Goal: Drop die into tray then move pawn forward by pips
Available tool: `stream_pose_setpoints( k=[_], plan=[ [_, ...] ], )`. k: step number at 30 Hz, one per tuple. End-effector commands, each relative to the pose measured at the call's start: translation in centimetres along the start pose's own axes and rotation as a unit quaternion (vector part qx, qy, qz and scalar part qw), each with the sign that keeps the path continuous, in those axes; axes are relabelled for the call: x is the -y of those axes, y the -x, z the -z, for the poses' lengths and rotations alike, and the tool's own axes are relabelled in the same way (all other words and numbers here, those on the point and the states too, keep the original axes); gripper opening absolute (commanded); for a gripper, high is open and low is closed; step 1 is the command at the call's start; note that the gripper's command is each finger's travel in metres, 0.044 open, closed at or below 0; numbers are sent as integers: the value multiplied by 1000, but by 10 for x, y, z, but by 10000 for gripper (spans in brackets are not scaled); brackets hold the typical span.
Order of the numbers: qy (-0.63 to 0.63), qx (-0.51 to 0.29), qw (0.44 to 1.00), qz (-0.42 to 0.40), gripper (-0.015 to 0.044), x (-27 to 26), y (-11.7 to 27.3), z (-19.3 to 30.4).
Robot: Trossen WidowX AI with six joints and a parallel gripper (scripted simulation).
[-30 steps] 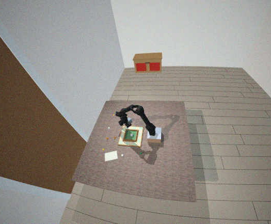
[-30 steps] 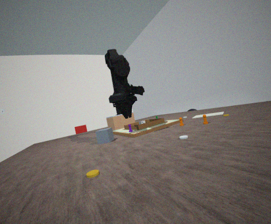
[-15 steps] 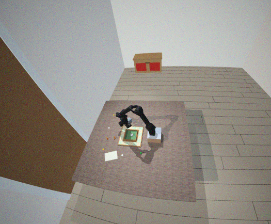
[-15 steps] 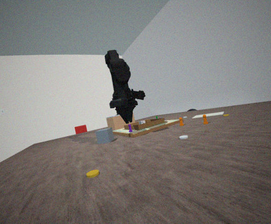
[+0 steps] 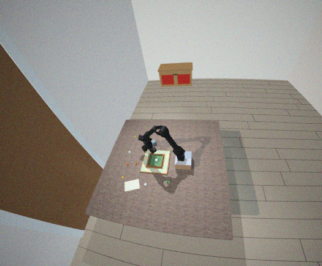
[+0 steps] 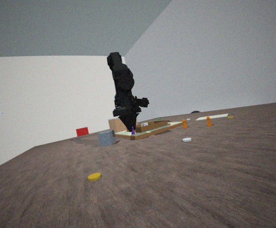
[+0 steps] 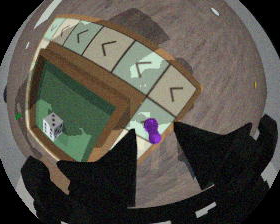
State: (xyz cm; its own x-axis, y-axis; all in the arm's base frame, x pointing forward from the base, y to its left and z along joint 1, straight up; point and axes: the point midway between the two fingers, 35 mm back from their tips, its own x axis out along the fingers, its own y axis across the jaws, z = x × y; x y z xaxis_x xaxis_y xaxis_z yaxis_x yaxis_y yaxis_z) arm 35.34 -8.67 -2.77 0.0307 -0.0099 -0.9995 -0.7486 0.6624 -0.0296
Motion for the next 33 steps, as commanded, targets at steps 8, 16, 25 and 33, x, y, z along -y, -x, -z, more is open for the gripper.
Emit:
stream_pose_setpoints(
  k=[8,16,25,33],
  plan=[
    [2,-3,1000,-2,36,-2,-7,2],
    [2,-3,1000,-2,0,-2,-5,2],
    [2,-2,1000,-2,0,4,60,-3],
    [2,-2,1000,-2,0,-1,119,-2]
  ],
)
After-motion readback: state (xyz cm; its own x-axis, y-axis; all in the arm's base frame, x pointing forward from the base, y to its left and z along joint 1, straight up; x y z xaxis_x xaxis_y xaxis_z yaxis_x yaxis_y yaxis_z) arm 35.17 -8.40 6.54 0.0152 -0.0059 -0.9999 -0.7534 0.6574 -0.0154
